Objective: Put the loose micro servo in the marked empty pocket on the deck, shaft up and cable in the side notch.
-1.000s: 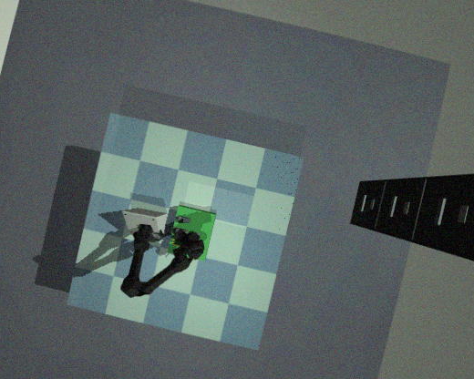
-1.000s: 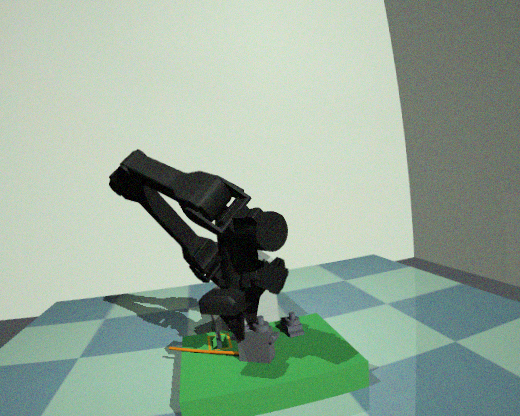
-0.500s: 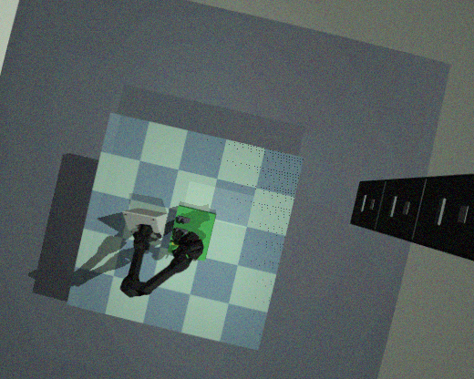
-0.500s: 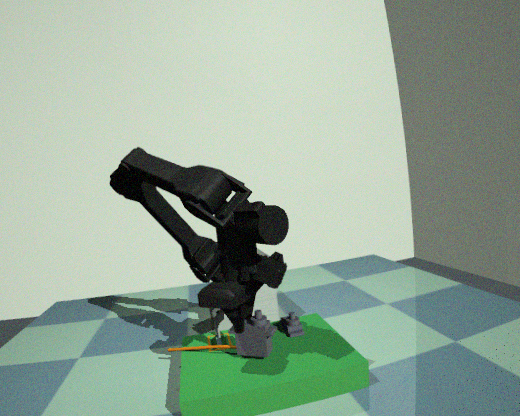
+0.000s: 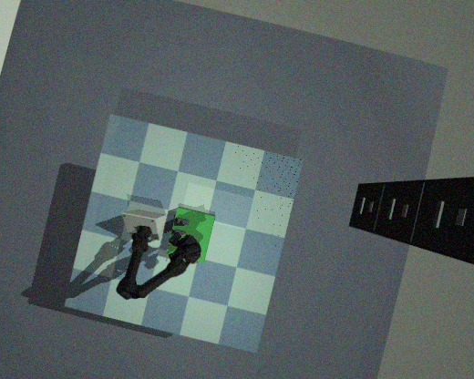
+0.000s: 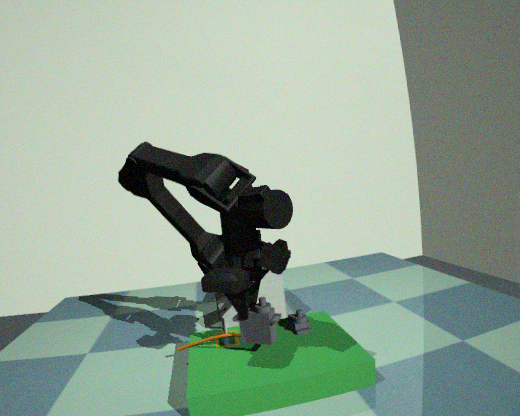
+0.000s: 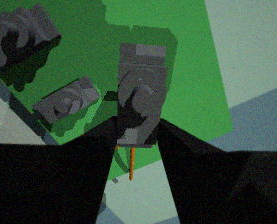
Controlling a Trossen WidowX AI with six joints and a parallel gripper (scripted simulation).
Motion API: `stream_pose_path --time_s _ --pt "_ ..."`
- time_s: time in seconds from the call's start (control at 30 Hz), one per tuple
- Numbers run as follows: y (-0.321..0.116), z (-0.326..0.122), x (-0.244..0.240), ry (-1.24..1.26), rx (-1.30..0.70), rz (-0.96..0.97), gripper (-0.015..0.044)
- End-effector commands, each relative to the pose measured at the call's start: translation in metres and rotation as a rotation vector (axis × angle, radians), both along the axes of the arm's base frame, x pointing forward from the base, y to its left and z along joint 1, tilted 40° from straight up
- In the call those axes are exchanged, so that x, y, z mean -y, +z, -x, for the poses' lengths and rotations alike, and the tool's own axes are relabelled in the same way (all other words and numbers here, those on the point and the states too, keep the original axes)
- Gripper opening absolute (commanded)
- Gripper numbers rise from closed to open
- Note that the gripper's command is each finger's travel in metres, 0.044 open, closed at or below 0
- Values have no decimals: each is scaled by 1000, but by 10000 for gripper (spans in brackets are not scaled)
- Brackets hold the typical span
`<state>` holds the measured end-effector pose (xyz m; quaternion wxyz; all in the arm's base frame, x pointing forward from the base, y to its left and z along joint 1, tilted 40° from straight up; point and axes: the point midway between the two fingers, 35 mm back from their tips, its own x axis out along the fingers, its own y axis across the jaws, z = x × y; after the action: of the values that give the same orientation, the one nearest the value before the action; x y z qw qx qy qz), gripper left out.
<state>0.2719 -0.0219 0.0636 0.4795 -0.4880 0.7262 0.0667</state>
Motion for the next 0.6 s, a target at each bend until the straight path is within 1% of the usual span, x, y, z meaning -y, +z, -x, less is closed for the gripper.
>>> stream_pose_path --time_s 0.0,0.2,0.47,0.57 --pt "1 -7 -1 -3 7 -5 0" --pt "3 -14 2 -3 8 -5 0" --pt "27 -8 30 -3 8 -3 0" --pt "30 -8 33 -3 7 -3 0"
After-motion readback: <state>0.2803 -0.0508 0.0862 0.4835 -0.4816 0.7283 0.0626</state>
